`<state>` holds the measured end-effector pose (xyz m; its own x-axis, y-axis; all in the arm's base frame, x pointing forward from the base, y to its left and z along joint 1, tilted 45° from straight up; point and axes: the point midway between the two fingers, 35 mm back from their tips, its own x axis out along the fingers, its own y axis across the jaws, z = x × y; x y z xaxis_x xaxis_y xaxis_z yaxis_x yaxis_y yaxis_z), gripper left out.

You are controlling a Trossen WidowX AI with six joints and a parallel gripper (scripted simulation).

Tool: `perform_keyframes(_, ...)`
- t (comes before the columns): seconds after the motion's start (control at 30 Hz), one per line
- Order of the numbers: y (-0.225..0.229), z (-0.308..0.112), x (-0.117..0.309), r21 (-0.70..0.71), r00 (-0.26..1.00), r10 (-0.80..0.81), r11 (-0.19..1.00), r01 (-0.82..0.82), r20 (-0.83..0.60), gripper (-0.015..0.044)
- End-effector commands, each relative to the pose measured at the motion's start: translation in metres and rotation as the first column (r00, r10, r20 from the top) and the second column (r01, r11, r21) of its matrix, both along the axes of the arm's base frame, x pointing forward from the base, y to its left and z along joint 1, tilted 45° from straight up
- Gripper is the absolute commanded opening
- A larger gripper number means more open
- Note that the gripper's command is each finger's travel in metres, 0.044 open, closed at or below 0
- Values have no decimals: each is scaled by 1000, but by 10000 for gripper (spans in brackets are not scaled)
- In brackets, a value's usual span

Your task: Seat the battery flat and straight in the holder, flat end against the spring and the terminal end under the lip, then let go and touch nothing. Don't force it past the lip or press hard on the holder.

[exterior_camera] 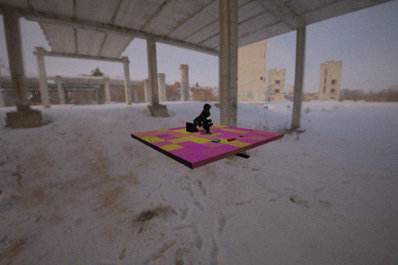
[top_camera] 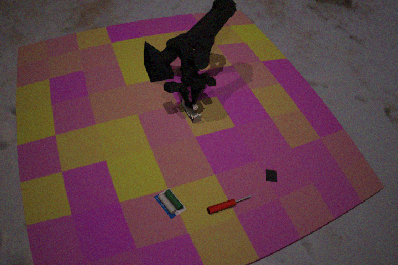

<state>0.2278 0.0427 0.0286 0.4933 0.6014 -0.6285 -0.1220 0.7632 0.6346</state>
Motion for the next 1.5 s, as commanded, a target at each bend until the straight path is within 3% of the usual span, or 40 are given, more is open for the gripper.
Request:
perform_keyframes(0.0, 1, -3, -3, -2, 1000, 4, 1000, -4, -14, 65)
perform_keyframes(1.47, 4, -6, 9, -41, 973, 146, 987, -155, -177, 65)
